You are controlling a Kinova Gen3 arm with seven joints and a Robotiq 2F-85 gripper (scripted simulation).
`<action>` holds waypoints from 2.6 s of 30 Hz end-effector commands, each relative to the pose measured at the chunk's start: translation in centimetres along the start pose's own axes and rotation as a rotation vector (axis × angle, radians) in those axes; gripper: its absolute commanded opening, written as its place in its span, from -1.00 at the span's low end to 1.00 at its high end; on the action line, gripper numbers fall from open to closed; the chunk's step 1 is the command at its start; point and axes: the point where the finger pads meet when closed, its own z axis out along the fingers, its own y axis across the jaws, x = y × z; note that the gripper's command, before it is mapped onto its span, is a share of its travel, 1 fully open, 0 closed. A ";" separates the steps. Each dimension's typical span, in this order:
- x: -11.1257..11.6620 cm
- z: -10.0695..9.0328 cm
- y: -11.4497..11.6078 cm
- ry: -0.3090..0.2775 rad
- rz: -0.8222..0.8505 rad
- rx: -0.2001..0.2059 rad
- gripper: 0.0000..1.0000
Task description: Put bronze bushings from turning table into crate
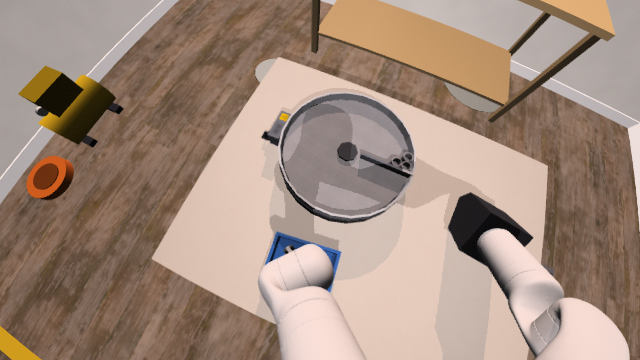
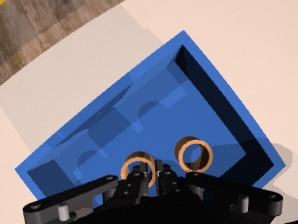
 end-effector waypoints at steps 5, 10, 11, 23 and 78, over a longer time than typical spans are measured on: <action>0.0 0.0 0.0 0.000 0.000 -0.001 -1.00; 0.0 0.0 0.1 0.001 0.000 -0.001 -0.69; 0.0 0.0 0.1 0.001 0.000 -0.001 -0.69; 0.0 0.0 0.1 0.001 0.000 -0.001 -0.69; 0.0 0.0 0.1 0.001 0.000 -0.001 -0.69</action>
